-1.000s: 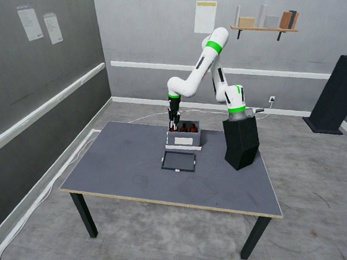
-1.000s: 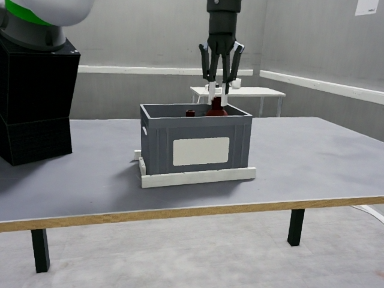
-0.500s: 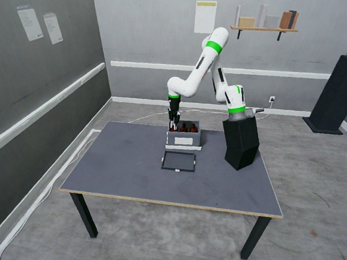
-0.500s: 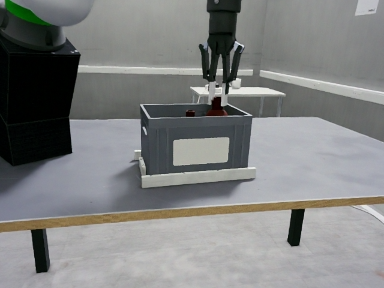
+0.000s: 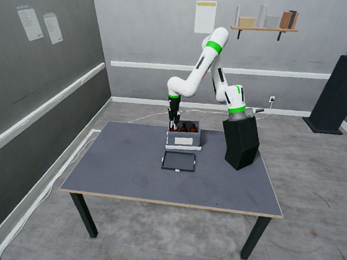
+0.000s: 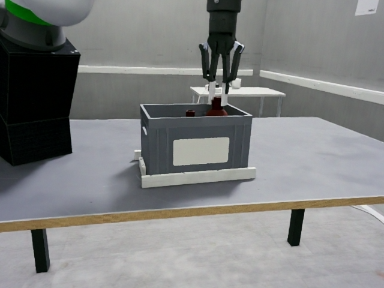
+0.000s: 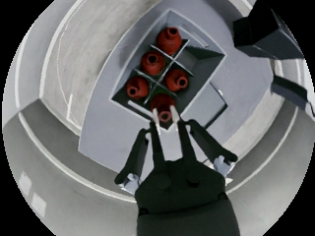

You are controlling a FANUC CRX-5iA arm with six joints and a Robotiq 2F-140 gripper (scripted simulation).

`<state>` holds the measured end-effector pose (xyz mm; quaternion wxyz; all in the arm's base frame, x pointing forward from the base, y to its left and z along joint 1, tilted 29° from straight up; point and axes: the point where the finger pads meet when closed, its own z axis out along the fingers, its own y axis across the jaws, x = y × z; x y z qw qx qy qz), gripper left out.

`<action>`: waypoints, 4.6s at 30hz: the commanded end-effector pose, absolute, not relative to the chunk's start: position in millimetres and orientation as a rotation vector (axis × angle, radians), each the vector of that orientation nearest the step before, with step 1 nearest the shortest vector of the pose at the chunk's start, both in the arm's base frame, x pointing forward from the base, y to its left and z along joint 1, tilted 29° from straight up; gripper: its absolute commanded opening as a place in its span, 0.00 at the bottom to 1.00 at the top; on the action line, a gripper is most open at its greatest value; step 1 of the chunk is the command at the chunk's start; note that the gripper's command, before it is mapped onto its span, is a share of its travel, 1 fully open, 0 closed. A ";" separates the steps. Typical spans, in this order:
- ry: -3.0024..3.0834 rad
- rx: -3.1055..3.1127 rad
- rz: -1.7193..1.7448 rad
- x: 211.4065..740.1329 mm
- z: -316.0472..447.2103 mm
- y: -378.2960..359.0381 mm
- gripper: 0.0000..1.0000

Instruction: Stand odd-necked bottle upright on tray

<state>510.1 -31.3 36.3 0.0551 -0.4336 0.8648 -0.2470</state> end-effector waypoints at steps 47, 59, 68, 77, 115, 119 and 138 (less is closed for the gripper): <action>2.624 -1.316 -0.750 498.9 70.0 -16.5 0.10; 2.624 -1.316 -0.750 498.4 71.5 -15.9 0.10; 2.624 -1.316 -0.750 498.4 71.5 -15.9 0.10; 2.624 -1.316 -0.750 498.4 71.5 -15.9 0.10; 2.624 -1.316 -0.750 496.1 77.7 -13.2 0.10; 2.624 -1.316 -0.750 494.9 81.2 -11.6 0.10; 2.624 -1.316 -0.750 488.7 98.5 -4.1 0.10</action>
